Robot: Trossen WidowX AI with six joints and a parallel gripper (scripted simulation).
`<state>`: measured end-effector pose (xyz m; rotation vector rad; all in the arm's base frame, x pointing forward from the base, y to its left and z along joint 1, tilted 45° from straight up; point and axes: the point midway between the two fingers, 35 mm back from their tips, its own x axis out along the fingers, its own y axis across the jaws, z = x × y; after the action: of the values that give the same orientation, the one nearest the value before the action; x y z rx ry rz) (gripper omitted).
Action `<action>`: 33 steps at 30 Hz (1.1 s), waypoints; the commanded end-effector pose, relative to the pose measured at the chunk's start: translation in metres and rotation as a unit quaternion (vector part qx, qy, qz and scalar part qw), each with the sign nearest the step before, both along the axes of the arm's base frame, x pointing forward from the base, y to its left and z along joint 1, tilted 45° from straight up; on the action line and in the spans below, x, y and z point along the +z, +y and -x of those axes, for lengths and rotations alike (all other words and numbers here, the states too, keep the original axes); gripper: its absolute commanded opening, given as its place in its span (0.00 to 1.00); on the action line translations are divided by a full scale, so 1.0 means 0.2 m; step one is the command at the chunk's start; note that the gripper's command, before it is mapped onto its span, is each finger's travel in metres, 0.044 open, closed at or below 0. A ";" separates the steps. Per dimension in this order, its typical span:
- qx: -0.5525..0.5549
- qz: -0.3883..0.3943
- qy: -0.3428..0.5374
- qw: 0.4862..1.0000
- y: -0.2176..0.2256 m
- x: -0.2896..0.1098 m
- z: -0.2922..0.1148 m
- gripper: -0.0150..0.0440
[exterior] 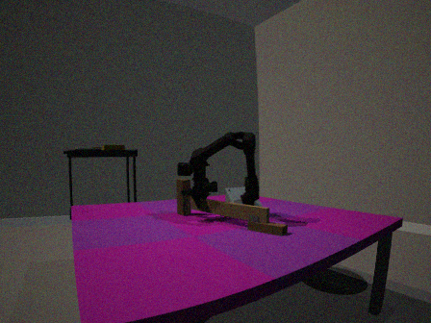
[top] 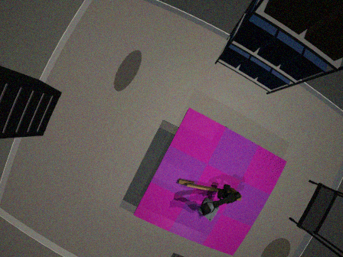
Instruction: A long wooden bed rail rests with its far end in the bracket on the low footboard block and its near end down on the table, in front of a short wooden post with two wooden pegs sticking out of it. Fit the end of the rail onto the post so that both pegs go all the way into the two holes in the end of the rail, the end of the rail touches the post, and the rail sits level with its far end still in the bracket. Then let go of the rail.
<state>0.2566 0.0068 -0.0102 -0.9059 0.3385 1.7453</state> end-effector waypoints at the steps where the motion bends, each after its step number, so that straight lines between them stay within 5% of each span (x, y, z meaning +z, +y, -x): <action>1: -0.003 0.002 -0.006 1.000 -0.02 0.00 -0.02 0.25; 33: -0.003 0.002 -0.006 1.000 -0.05 -0.03 -0.03 0.25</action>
<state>0.2598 0.0011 -0.0158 -0.9080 0.3387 1.7438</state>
